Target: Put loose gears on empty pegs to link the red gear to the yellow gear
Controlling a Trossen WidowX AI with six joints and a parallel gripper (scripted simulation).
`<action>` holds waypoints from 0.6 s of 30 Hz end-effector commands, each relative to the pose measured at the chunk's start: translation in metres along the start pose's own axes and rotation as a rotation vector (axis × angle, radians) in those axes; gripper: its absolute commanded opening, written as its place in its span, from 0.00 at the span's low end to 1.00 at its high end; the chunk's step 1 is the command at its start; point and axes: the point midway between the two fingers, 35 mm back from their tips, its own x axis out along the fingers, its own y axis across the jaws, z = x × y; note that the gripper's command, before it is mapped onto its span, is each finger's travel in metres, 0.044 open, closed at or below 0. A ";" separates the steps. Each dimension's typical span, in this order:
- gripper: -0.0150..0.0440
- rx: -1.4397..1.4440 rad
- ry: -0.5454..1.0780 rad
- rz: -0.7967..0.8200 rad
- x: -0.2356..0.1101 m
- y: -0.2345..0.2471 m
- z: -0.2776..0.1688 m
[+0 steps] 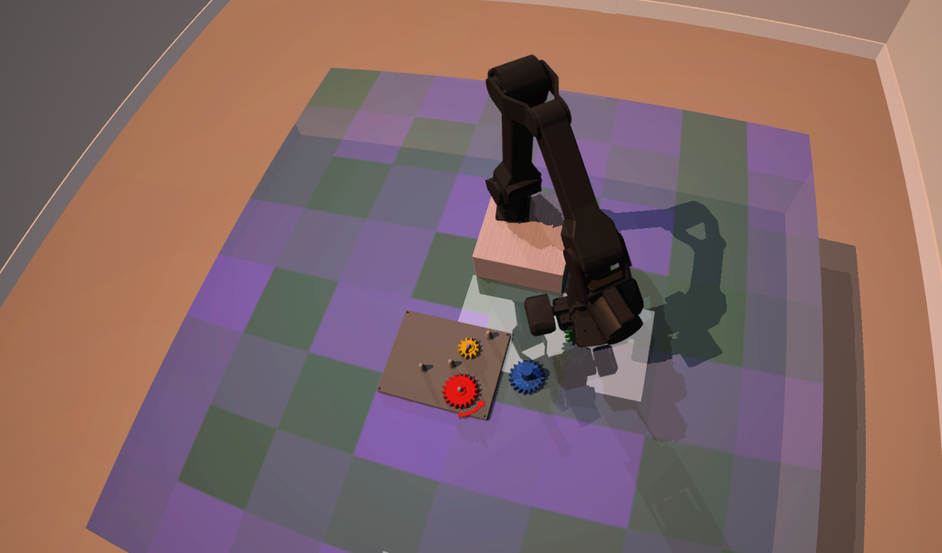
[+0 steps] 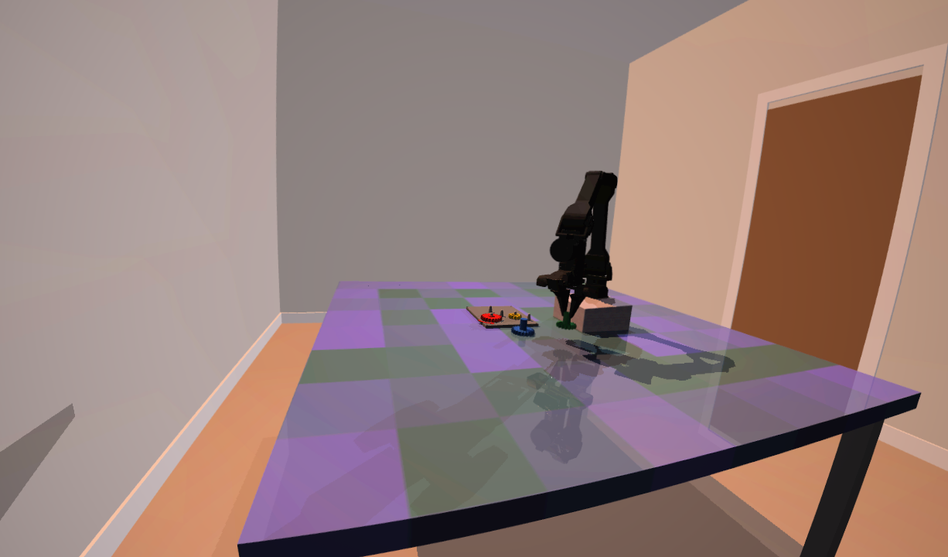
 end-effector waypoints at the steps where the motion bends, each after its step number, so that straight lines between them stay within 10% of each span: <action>1: 0.25 -0.002 -0.007 0.000 -0.015 -0.001 0.003; 18: 0.25 -0.002 -0.007 0.000 -0.066 -0.004 0.000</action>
